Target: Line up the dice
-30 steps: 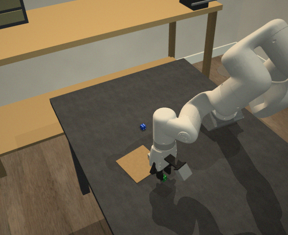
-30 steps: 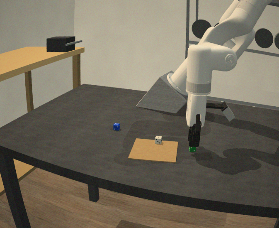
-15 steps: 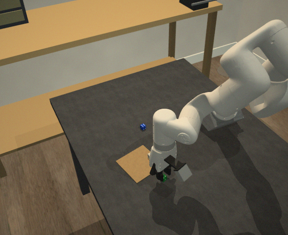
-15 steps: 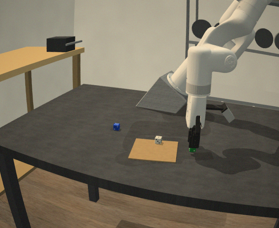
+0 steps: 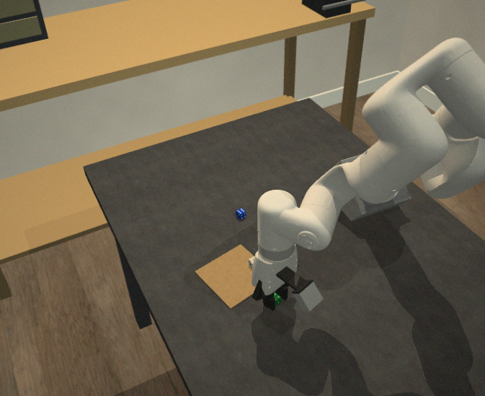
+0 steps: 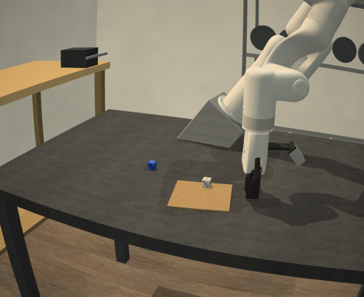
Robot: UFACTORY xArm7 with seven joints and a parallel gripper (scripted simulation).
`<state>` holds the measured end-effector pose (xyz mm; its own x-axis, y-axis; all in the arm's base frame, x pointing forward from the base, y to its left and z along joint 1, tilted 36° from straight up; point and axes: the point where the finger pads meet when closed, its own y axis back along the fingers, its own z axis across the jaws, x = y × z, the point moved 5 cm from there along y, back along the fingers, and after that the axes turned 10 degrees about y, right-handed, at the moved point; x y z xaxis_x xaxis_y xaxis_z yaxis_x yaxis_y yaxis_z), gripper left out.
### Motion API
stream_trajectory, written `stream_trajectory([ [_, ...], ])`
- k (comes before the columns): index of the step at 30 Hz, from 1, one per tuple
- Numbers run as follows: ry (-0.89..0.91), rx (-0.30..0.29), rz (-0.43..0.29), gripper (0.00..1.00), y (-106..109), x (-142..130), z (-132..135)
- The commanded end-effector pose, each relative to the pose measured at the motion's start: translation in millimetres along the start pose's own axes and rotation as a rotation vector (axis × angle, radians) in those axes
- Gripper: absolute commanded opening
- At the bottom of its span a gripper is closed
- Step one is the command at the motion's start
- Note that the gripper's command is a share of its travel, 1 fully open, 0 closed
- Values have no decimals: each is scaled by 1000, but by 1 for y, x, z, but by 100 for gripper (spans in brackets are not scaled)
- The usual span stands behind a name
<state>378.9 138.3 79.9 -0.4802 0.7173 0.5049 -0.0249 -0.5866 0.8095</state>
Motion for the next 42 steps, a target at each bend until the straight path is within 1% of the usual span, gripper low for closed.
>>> stream_trajectory([
  [1, 0, -3, -2, 36, -2, -1, 1],
  [38, 0, -3, -2, 36, -2, -1, 1],
  [39, 0, -3, -2, 15, -2, -1, 1],
  [42, 0, -3, -2, 15, -2, -1, 1],
])
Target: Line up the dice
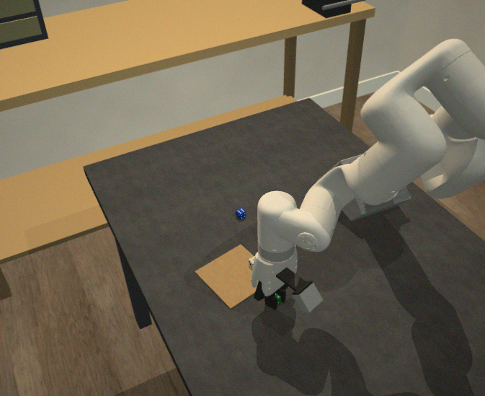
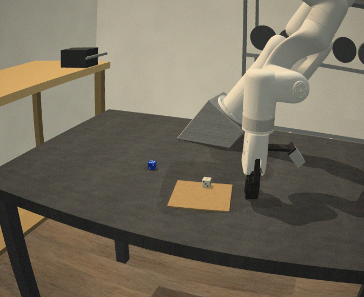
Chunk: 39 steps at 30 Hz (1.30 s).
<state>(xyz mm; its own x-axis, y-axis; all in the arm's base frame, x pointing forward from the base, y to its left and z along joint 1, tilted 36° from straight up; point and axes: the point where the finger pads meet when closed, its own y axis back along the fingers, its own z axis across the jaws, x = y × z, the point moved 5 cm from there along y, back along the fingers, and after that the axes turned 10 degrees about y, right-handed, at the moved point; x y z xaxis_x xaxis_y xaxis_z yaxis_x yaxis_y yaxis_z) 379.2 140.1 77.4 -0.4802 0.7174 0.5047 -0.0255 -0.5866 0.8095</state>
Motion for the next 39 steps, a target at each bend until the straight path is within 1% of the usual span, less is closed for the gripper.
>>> stream_trajectory([
  [1, -1, -3, -2, 15, 1, -1, 1],
  [34, -1, -3, -2, 15, 2, -1, 1],
  [37, -1, -3, -2, 15, 7, -1, 1],
  [39, -1, -3, -2, 15, 15, -1, 1],
])
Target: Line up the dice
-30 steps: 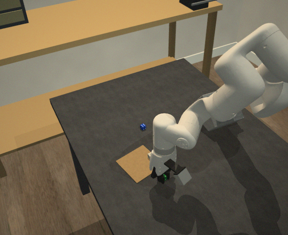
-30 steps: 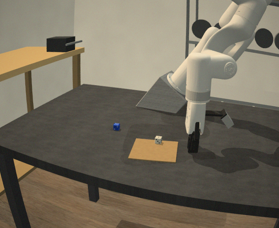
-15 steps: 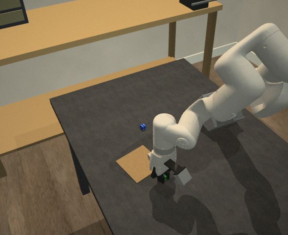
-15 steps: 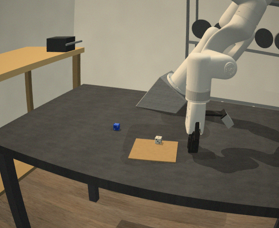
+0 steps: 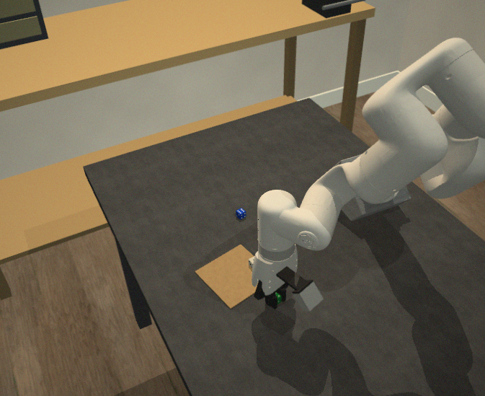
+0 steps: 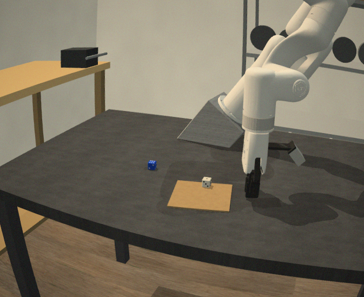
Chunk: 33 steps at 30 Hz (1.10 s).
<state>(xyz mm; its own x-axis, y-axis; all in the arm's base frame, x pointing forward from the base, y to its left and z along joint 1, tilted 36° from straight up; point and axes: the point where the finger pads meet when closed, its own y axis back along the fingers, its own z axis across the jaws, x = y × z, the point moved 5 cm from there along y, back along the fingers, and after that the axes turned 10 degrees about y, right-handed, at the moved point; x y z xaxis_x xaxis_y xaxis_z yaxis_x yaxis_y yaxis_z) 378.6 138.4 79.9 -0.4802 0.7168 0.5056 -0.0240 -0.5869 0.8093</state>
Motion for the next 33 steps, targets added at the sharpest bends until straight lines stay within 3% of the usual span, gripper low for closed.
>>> stream_trajectory([
  [1, 0, -4, -3, 15, 18, -1, 1],
  [10, 0, -4, -3, 15, 81, -1, 1],
  [15, 0, -4, -3, 15, 94, -1, 1],
  [33, 52, -4, -3, 15, 98, -5, 1],
])
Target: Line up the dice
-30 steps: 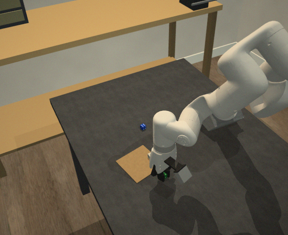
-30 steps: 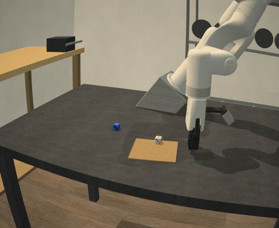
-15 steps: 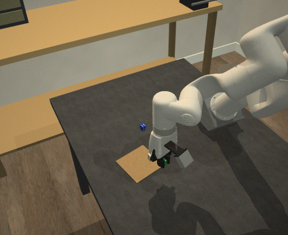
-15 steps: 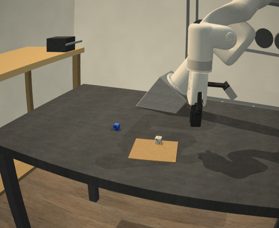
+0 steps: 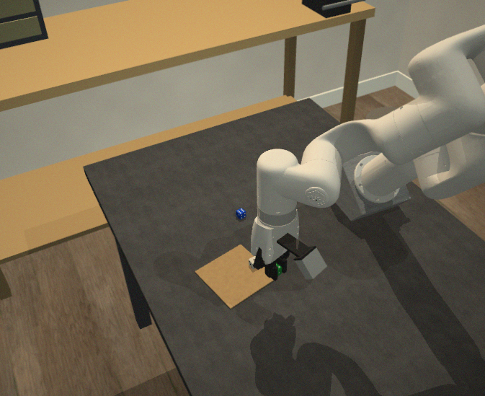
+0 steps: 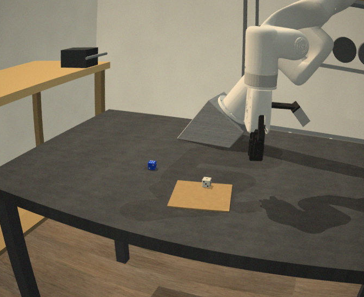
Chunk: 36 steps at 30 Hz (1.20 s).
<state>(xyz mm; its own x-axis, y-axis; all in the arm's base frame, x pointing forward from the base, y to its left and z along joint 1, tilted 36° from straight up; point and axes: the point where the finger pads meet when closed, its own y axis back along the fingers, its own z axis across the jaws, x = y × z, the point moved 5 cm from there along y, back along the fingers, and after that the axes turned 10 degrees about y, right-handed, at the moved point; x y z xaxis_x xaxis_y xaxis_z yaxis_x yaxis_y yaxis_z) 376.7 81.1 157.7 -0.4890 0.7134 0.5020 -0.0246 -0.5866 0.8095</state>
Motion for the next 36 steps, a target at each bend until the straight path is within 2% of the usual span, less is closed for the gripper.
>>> stream_trajectory([
  [1, 68, -4, -2, 15, 2, -6, 1],
  [5, 226, -4, -2, 15, 3, -19, 2],
  [11, 391, -4, -2, 15, 4, -33, 1],
  [13, 391, -4, -2, 15, 4, -33, 1],
  [16, 520, -5, -2, 15, 4, -44, 1],
  [27, 827, -4, -3, 15, 5, -71, -3],
  [30, 846, -4, -3, 15, 5, -73, -3],
  [32, 960, -4, -4, 15, 6, -83, -5],
  [36, 1041, -3, -4, 15, 6, -90, -6],
])
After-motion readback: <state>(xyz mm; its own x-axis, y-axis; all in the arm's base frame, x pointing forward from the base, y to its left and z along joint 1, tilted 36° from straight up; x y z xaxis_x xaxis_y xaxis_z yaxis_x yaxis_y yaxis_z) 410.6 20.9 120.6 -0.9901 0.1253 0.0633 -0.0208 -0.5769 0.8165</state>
